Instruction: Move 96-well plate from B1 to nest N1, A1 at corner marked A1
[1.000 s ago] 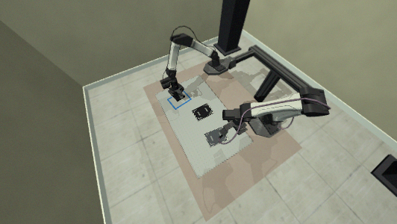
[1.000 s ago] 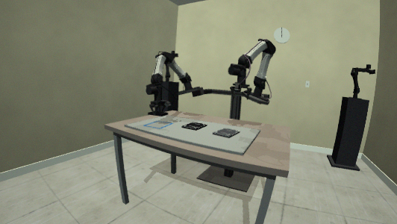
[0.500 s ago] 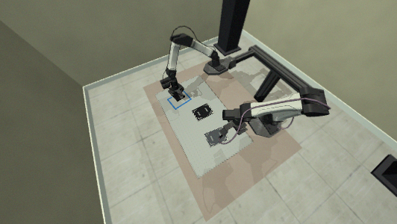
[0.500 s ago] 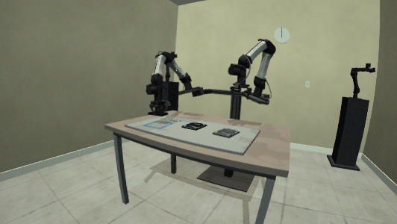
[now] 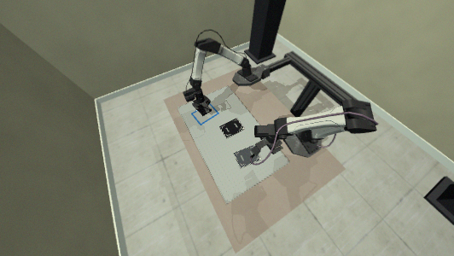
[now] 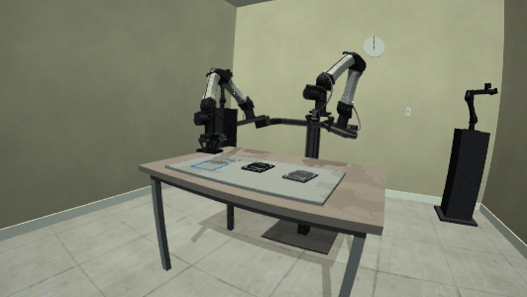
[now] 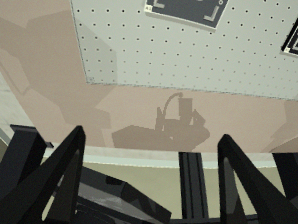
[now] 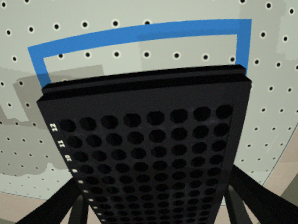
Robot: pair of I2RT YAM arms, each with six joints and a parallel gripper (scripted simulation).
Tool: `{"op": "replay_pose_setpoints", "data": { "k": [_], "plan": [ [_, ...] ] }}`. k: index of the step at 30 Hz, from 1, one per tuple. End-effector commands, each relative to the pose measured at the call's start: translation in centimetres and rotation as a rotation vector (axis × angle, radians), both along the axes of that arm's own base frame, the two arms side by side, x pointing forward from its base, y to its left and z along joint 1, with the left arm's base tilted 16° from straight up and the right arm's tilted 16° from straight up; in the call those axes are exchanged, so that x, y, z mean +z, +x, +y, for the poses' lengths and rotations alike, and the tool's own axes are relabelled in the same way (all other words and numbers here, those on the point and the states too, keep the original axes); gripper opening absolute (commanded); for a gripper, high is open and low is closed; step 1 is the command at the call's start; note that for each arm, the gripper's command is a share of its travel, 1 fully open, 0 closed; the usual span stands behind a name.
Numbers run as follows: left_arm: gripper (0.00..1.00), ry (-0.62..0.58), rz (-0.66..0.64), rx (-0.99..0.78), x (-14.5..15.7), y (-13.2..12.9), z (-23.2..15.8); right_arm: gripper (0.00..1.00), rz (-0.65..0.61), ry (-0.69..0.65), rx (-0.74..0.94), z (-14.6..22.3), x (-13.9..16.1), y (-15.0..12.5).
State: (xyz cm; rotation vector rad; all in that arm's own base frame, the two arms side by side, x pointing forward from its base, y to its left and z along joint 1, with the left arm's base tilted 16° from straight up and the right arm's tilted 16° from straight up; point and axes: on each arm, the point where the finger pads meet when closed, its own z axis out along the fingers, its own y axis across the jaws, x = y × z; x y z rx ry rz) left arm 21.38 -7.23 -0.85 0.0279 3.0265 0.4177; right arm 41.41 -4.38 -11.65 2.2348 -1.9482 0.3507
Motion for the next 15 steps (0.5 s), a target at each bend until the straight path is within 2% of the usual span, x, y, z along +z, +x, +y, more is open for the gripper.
{"op": "replay_pose_setpoints", "data": {
  "k": [1, 15],
  "plan": [
    [1.0, -0.003, 0.009, 0.001, 0.22, -0.67, 0.11, 0.0, -0.03, -0.008, 0.01, 0.6, 1.68, 0.4],
    [1.0, -0.003, 0.009, 0.001, 0.22, -0.67, 0.11, 0.0, -0.041, -0.008, 0.012, 0.67, 1.69, 0.59]
  ]
}}
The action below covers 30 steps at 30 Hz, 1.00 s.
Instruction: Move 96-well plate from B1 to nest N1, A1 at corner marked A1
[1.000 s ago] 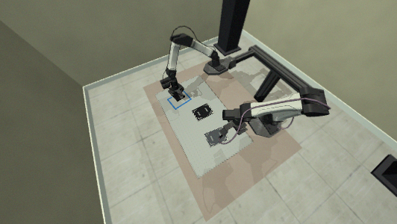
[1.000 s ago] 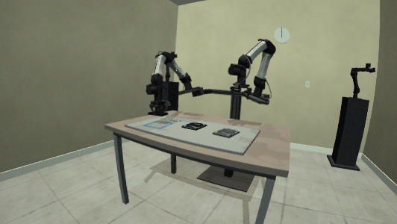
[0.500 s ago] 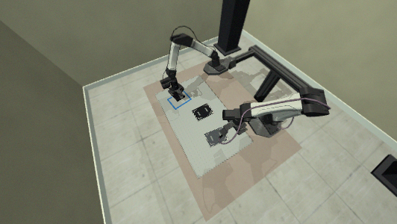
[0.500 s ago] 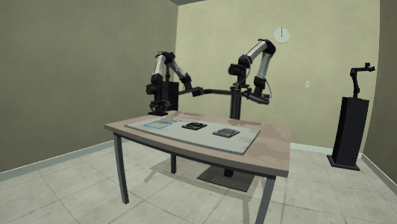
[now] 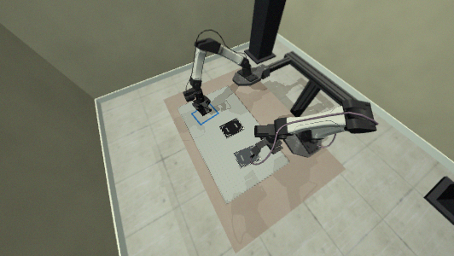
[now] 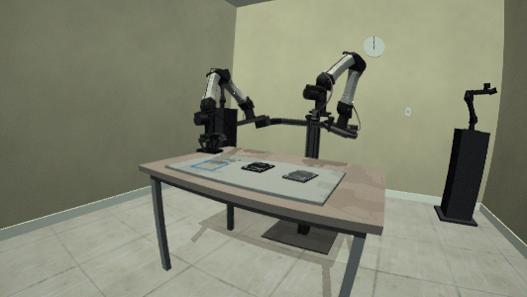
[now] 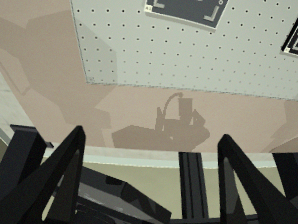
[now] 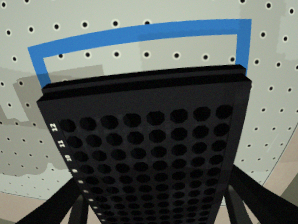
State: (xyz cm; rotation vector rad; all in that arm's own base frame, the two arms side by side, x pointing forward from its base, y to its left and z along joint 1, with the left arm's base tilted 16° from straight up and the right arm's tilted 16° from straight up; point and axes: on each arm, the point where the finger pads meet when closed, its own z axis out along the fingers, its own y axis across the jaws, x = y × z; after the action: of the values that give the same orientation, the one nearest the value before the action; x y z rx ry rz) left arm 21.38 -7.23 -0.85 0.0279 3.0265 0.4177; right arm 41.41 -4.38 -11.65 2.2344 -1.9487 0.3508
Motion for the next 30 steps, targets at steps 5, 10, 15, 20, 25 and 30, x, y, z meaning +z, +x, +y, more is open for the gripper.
{"op": "replay_pose_setpoints", "data": {
  "k": [5, 10, 15, 20, 25, 30],
  "plan": [
    [1.0, -0.003, 0.009, 0.001, 0.22, -0.67, 0.11, 0.0, -0.041, -0.008, 0.012, 0.67, 1.69, 0.59],
    [1.0, -0.003, 0.009, 0.001, 0.22, -0.67, 0.11, 0.0, -0.041, -0.008, 0.012, 0.67, 1.69, 0.59],
    [1.0, -0.003, 0.009, 0.001, 0.22, -0.67, 0.11, 0.0, -0.041, -0.008, 0.012, 0.67, 1.69, 0.59],
    [1.0, -0.003, 0.009, 0.001, 0.22, -0.67, 0.11, 0.0, -0.041, -0.008, 0.012, 0.67, 1.69, 0.59],
    [1.0, -0.003, 0.009, 0.001, 0.22, -0.67, 0.11, 0.0, -0.041, -0.008, 0.012, 0.67, 1.69, 0.59],
    [1.0, -0.003, 0.009, 0.001, 0.22, -0.67, 0.11, 0.0, -0.068, -0.002, -0.054, 1.21, 1.55, 0.44]
  ]
}}
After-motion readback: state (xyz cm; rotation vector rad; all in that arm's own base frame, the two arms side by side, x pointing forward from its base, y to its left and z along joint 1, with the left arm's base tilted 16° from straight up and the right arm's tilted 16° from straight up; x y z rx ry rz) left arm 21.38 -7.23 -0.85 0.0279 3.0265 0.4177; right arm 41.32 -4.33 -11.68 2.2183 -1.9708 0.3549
